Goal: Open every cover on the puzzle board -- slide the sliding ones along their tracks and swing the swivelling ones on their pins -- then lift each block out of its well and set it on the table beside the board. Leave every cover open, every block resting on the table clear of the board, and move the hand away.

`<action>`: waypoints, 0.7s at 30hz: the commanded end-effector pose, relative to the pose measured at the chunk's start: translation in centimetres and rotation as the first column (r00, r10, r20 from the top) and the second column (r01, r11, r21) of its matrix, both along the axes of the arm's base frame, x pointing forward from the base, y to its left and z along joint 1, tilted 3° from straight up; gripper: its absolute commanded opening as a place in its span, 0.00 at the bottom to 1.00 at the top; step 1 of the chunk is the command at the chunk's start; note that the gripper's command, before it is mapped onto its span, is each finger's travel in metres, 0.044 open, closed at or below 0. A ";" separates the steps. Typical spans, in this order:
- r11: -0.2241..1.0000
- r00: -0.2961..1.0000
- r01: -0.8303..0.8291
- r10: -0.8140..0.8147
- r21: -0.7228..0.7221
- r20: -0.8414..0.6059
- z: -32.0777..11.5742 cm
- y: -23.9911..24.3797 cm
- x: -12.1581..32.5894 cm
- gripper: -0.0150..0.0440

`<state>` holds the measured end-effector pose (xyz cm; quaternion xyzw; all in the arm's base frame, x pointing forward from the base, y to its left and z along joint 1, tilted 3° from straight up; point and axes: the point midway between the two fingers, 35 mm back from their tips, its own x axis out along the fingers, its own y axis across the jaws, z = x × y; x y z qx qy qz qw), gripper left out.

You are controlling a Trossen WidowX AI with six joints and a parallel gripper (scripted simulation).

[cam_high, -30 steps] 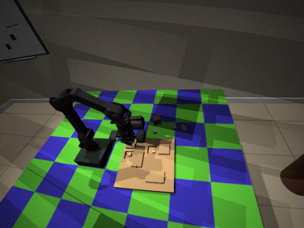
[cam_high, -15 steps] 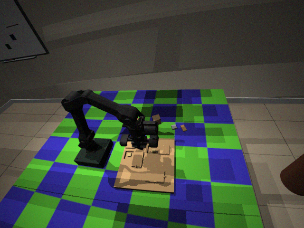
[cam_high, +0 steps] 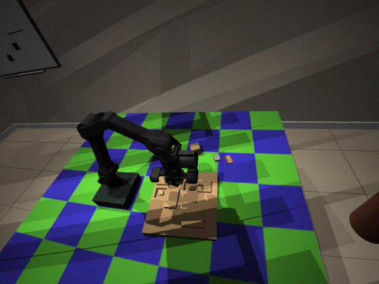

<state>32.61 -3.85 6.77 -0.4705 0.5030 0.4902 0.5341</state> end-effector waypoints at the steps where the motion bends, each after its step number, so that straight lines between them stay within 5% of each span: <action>1: 1.000 1.000 -0.004 0.004 0.001 0.003 0.1 0.0 0.1 0.25; 21: 1.000 1.000 -0.004 0.004 0.001 0.003 -0.4 0.0 0.1 0.25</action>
